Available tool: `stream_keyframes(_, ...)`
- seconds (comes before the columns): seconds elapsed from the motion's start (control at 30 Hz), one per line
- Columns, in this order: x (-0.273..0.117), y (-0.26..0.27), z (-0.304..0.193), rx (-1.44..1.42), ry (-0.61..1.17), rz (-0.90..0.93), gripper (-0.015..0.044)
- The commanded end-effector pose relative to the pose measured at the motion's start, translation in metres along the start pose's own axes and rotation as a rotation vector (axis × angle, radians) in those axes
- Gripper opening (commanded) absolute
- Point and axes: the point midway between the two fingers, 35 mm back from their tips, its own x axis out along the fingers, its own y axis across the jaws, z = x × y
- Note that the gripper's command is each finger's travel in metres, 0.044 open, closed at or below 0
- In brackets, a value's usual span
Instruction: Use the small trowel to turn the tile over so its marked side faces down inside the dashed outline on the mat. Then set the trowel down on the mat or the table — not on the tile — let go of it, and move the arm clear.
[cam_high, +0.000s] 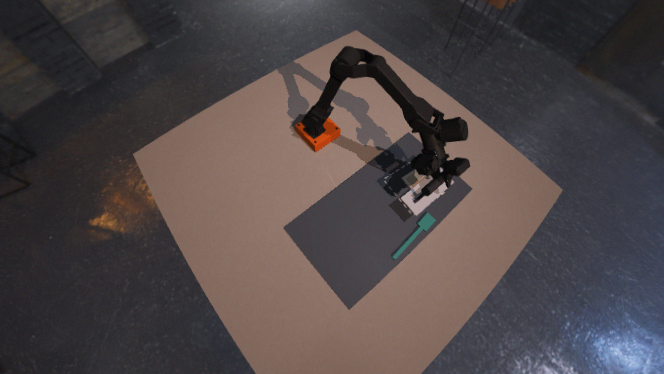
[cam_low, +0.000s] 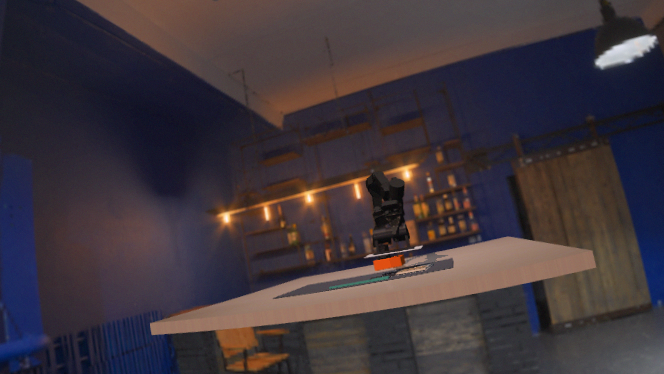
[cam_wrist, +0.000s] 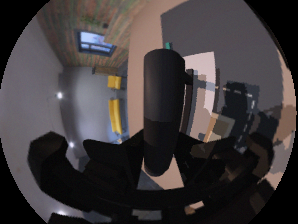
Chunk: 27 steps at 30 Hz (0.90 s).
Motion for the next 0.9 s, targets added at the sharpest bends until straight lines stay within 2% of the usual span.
stream_keyframes(0.0, 0.003, 0.004, -0.027, -0.005, -0.006, 0.011, 0.0000)
stream_keyframes(0.43, 0.006, -0.011, -0.124, 0.021, -0.020, 0.027, 0.0000)
stream_keyframes(0.87, -0.007, -0.048, -0.219, 0.088, -0.017, 0.071, 0.0000)
